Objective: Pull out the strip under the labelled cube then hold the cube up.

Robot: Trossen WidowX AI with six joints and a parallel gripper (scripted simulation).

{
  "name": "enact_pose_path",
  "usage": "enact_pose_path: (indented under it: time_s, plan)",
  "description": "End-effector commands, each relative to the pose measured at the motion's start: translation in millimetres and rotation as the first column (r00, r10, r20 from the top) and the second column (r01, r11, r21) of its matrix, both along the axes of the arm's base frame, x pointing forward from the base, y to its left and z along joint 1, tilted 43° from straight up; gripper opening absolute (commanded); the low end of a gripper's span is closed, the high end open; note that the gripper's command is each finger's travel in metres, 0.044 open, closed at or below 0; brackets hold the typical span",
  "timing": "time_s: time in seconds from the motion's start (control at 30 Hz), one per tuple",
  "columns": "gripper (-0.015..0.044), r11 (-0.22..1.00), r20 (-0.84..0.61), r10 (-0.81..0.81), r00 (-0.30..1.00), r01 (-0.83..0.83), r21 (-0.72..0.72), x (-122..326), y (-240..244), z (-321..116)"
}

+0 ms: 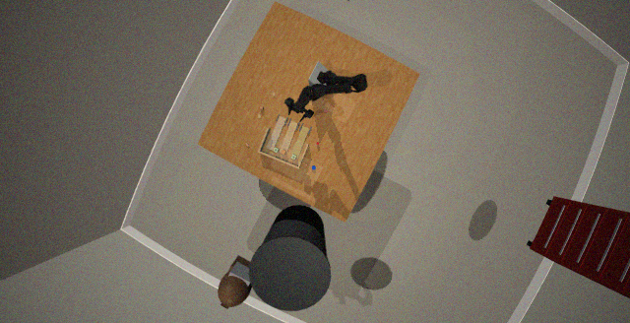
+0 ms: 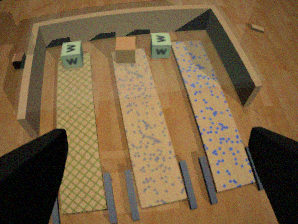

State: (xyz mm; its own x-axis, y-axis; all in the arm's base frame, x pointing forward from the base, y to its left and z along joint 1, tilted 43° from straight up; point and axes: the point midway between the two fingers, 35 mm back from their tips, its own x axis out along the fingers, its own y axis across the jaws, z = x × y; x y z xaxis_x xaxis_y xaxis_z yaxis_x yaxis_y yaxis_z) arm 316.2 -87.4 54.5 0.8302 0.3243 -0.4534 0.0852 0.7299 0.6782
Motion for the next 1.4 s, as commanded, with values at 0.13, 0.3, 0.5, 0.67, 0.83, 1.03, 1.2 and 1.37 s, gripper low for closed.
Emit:
enact_pose_path:
  time_s: [0.13, 0.3, 0.5, 0.67, 0.83, 1.03, 1.2, 1.37]
  plan:
    - [0.0243, 0.987, -0.141, 0.163, 0.976, -0.162, 0.019, 27, 22, -13]
    - [0.0111, 0.938, -0.287, 0.345, 0.894, -0.343, 0.057, 48, 54, -23]
    - [0.0, 0.834, -0.425, 0.536, 0.73, -0.537, 0.129, 61, 93, -30]
    - [0.0, 0.732, -0.495, 0.649, 0.578, -0.651, 0.2, 63, 122, -30]
    - [0.0, 0.723, -0.5, 0.658, 0.564, -0.66, 0.207, 62, 125, -30]
    - [0.0, 0.723, -0.5, 0.658, 0.564, -0.66, 0.207, 58, 129, -26]
    - [0.0, 0.723, -0.5, 0.658, 0.564, -0.66, 0.207, 58, 129, -26]
    - [0.0, 0.723, -0.5, 0.658, 0.564, -0.66, 0.207, 59, 129, -26]
